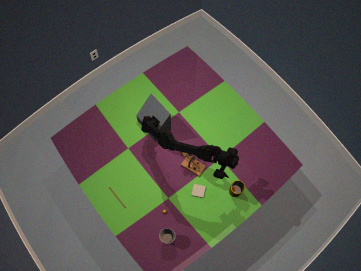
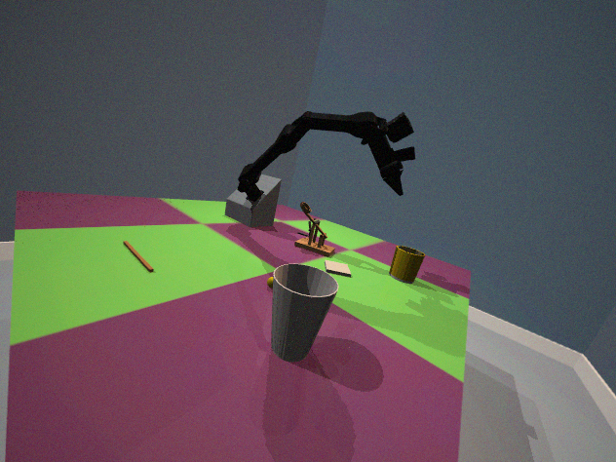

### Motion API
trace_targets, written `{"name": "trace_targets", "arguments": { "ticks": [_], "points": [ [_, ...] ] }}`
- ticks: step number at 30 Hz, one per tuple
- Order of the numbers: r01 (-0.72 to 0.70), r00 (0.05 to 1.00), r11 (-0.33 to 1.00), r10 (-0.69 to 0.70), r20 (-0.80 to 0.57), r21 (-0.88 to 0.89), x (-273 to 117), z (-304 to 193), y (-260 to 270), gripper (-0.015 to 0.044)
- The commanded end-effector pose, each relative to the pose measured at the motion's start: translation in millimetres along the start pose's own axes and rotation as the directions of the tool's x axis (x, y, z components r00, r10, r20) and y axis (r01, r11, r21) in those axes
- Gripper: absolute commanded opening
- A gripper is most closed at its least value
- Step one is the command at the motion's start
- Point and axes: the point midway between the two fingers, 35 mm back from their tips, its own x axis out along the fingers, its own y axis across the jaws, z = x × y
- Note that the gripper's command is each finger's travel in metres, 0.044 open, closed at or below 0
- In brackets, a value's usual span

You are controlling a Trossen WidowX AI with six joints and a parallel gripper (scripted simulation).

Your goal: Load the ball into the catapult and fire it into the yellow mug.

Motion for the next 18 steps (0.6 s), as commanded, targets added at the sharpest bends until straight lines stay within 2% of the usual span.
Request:
{"name": "trace_targets", "arguments": {
  "ticks": [1, 18],
  "points": [
    [-0.004, 1.000, 1.000, 0.004, 0.004, 0.007, -0.3, 0.9, 0.4, 0.0440],
    [0.000, 1.000, 1.000, 0.000, 0.000, 0.000, 0.0, 0.0, 0.0, 0.0440]
  ]
}}
